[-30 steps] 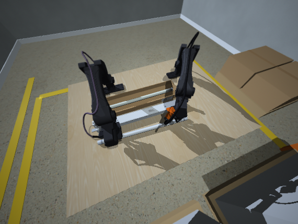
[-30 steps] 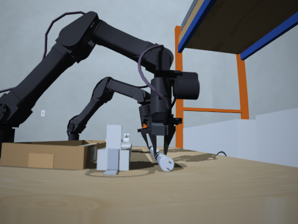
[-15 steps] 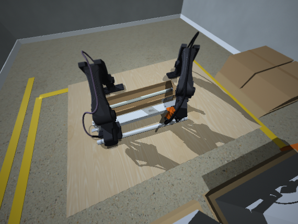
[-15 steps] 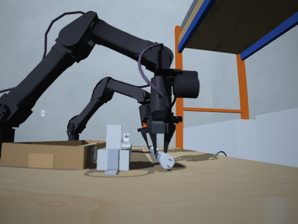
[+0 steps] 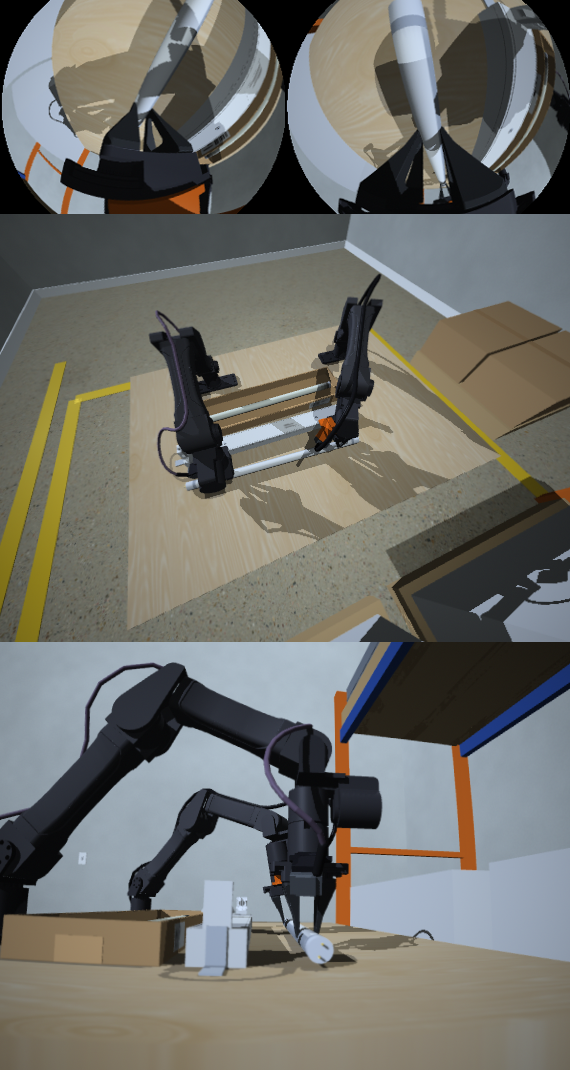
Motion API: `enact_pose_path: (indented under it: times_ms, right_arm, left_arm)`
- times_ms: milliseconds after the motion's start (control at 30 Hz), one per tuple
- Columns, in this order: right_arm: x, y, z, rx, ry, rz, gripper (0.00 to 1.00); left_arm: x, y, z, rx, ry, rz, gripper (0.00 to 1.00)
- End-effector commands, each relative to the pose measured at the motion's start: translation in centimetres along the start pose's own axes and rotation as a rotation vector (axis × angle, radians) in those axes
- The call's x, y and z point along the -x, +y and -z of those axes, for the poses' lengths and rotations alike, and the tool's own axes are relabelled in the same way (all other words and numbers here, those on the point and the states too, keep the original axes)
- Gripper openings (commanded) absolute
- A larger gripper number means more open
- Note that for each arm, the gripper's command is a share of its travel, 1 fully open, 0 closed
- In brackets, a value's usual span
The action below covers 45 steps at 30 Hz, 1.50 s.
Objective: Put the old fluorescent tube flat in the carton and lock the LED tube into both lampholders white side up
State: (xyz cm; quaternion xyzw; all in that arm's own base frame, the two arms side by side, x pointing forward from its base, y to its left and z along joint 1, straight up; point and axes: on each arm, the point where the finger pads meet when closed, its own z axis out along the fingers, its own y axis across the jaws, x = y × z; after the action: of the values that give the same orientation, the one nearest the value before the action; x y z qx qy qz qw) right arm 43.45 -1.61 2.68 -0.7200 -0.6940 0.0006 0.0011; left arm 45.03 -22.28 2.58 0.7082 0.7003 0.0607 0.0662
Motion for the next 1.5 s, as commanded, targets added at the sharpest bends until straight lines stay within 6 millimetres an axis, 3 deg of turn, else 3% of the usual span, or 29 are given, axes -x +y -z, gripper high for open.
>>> enact_pose_path:
  times_ms: [0,67,100,267,967,1067,1167,1267,1333,1367,1467]
  right_arm:
    - [0.2,0.7,1.7,0.033,-0.011,-0.011,0.11]
    - [0.2,0.5,1.6,0.023,-0.011,-0.009,0.11]
    - [0.0,0.8,2.7,0.048,-0.011,-0.007,0.11]
    - [-0.3,0.5,2.0,0.028,-0.010,0.000,0.11]
    - [-0.4,0.5,4.3,0.038,-0.010,-0.002,0.11]
    - [-0.3,0.7,4.1,0.043,-0.010,-0.002,0.11]
    - [-0.3,0.8,4.0,0.043,-0.010,-0.002,0.11]
    - [-0.4,-1.1,2.6,-0.016,-0.011,0.000,0.11]
    - [-0.5,0.2,3.2,0.026,-0.010,0.001,0.11]
    - [-0.3,0.5,3.5,0.029,-0.010,-0.004,0.11]
    - [-0.3,0.6,3.2,0.022,-0.010,-0.001,0.11]
  left_arm:
    - [0.1,1.6,2.9,0.058,-0.029,0.009,0.11]
    - [0.2,1.2,2.6,0.044,-0.023,0.003,0.11]
    - [-0.1,1.6,3.1,0.055,-0.028,0.008,0.11]
    - [-0.1,1.7,3.2,0.056,-0.027,0.013,0.11]
    - [0.0,1.6,4.8,0.050,-0.027,0.005,0.11]
    - [0.7,2.3,4.9,0.081,-0.048,0.008,0.11]
    - [0.4,1.7,4.9,0.060,-0.037,0.005,0.11]
    - [0.4,0.9,3.7,0.043,-0.030,0.003,0.11]
    - [0.7,1.4,4.0,0.059,-0.038,0.003,0.11]
    - [0.7,1.7,4.8,0.070,-0.044,0.003,0.11]
    - [0.6,1.4,4.7,0.054,-0.036,0.001,0.11]
